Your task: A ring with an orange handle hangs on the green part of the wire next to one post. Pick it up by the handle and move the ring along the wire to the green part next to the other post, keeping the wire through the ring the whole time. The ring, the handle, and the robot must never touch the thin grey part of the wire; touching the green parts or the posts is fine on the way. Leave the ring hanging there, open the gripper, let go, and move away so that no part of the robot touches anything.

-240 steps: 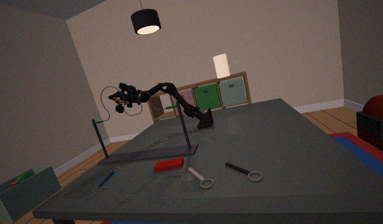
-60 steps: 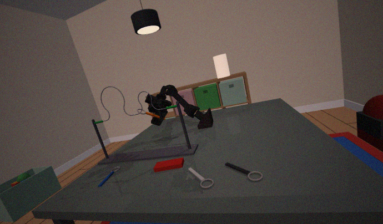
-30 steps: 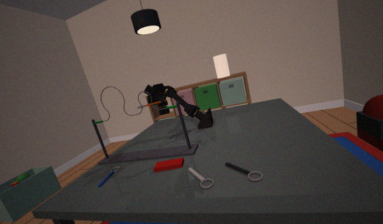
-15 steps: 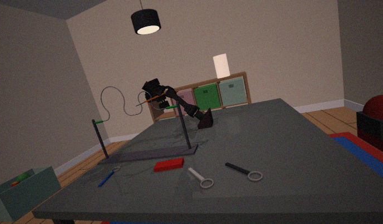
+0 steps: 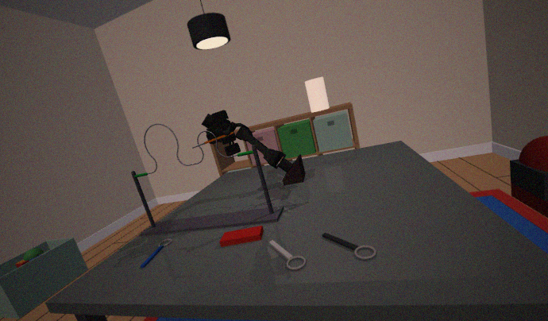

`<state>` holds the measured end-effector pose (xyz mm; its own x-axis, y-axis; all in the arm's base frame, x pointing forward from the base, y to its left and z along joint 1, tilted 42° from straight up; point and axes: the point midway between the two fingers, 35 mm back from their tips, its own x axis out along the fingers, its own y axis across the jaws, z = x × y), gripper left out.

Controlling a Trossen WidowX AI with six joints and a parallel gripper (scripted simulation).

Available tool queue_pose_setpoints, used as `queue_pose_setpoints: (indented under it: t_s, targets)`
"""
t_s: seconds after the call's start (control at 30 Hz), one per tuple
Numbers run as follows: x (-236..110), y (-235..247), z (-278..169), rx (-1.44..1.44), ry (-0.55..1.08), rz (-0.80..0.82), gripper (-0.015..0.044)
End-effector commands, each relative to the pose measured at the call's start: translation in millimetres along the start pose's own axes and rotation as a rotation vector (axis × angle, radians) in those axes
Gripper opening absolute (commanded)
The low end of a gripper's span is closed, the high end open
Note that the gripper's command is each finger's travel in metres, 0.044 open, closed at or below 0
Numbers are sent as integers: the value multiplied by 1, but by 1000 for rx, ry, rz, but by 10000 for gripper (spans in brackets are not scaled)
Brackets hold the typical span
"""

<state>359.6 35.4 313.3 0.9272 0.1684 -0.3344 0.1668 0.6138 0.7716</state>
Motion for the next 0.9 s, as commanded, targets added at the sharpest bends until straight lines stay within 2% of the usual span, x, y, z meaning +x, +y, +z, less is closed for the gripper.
queue_pose_setpoints:
  t_s: [0.0, 0.87]
  targets:
    - [2, -4, -1, -71, -4, -42, -150]
    - [0, -38, 11, -583, -68, -331, -150]
